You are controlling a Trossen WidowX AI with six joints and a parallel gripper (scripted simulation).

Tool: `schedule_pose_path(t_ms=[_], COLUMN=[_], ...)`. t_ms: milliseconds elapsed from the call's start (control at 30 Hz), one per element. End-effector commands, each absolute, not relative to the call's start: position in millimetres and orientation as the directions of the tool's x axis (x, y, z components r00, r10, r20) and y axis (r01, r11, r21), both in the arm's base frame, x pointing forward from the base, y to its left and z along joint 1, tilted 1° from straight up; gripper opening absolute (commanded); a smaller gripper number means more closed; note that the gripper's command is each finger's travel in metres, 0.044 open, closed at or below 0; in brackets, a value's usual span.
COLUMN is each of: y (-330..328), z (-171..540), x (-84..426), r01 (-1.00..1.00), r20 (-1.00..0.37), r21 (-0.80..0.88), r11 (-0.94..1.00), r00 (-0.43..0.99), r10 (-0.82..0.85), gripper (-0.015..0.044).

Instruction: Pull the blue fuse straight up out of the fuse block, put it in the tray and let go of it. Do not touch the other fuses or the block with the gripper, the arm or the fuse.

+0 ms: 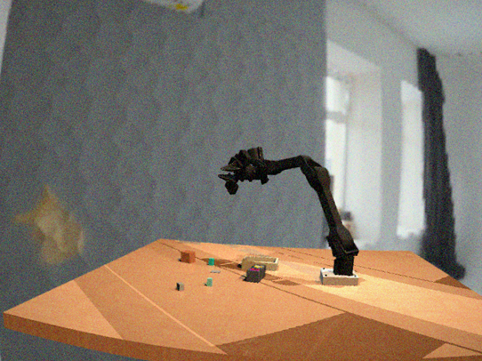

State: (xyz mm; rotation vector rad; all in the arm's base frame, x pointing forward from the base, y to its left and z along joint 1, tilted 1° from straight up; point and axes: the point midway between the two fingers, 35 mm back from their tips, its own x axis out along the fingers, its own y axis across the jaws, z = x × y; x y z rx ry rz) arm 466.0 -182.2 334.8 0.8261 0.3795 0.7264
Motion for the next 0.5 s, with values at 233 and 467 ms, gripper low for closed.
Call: schedule_pose_path(t_ms=[233, 467], y=[-103.6, -23.0], z=[267.6, 179.5], x=[493.1, 461.8], r01=[-0.136, 0.155], r20=[-0.274, -0.647], r21=[0.834, 0.686], r11=[0.534, 0.711], r00=[0.738, 0.578], r10=[0.616, 0.498], gripper=[0.0063, 0.0063])
